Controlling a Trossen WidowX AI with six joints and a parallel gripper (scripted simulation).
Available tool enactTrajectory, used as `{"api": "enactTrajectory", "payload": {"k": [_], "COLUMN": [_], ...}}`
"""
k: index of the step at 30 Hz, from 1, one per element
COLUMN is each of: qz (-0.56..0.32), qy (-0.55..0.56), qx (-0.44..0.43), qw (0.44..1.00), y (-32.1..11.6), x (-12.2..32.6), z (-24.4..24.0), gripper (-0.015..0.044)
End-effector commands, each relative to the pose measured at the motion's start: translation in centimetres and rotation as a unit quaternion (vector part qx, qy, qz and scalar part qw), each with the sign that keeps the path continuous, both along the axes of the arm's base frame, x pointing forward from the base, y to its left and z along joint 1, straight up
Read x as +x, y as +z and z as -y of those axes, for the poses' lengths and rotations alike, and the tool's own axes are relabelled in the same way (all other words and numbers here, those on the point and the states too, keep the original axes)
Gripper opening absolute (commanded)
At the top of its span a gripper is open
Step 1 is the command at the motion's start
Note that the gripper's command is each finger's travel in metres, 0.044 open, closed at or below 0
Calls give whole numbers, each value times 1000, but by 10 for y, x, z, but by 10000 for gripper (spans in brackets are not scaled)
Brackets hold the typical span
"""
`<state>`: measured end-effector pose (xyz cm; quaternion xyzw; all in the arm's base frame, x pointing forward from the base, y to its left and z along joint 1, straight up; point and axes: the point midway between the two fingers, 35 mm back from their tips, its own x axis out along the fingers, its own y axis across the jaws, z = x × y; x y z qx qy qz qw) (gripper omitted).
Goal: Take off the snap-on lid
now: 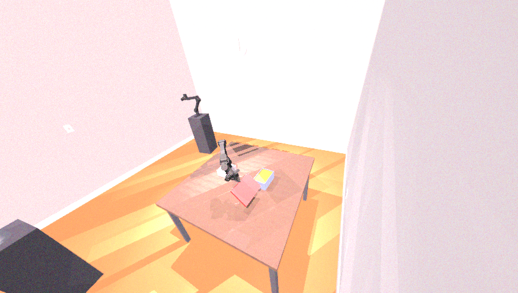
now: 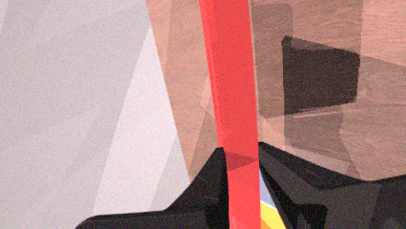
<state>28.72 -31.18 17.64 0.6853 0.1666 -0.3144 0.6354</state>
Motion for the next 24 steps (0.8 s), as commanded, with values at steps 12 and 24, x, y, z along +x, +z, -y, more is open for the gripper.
{"api": "enactTrajectory", "payload": {"k": [12, 24], "qz": [7, 7], "qy": [4, 4], "qx": [-7, -7], "qw": [1000, 1000], "y": [7, 4], "x": [-9, -9], "z": [30, 31], "gripper": [0, 0]}}
